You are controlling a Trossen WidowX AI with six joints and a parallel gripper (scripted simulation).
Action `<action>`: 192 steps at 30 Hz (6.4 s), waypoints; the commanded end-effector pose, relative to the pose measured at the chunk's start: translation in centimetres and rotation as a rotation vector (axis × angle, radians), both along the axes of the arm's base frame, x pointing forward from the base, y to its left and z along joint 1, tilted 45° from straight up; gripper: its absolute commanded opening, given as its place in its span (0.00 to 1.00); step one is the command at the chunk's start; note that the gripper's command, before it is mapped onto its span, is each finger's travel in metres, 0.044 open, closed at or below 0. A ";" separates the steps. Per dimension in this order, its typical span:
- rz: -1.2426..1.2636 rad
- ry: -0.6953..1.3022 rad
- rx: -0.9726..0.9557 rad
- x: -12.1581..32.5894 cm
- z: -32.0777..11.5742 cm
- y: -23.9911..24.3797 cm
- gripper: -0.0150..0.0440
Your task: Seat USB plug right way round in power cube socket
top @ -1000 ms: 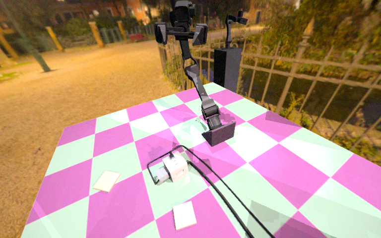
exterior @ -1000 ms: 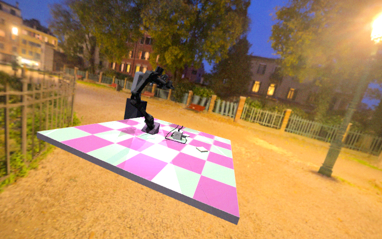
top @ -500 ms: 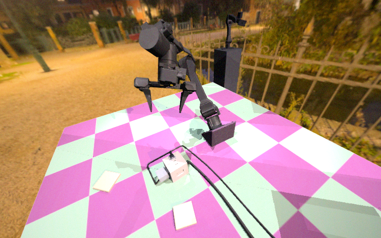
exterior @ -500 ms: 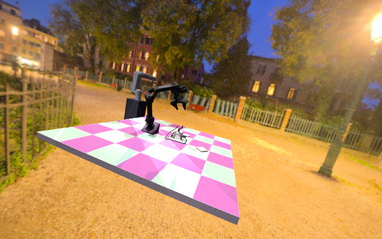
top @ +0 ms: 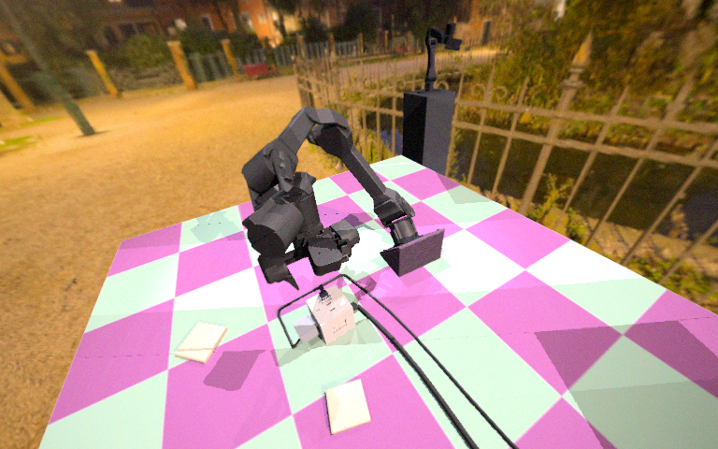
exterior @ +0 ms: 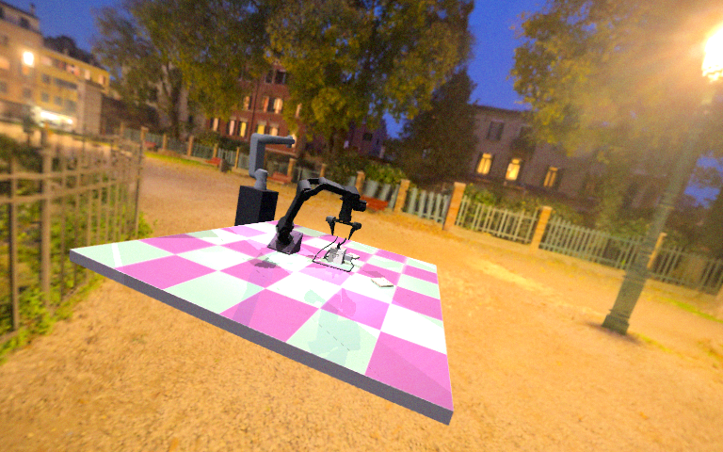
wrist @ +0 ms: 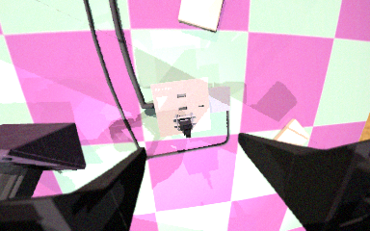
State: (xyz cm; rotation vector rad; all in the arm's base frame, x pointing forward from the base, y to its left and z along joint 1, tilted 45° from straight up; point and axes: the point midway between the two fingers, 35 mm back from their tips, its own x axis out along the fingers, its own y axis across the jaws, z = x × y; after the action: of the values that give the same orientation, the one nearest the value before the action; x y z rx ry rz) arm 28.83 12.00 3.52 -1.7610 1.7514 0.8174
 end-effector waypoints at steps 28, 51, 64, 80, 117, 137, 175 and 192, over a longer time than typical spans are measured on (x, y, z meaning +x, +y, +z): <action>0.012 0.020 -0.014 -0.2 -1.4 -1.8 1.00; 0.007 0.015 -0.011 -0.1 -2.1 -2.4 0.73; 0.007 0.015 -0.011 -0.1 -2.1 -2.4 0.25; 0.007 0.016 -0.011 -0.2 -2.1 -2.4 0.25; 0.007 0.016 -0.010 -0.1 -0.4 -0.7 0.25; -0.126 -0.111 -0.017 -0.1 -0.1 -0.5 0.25; -0.850 -0.801 -0.037 -0.1 -0.1 -0.6 0.25; -1.172 -1.108 -0.045 -0.1 -0.1 -0.6 0.25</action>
State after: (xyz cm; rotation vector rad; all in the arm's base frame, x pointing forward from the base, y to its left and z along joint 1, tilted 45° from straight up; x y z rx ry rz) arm 28.71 11.46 3.40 -0.6807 1.5512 -0.5261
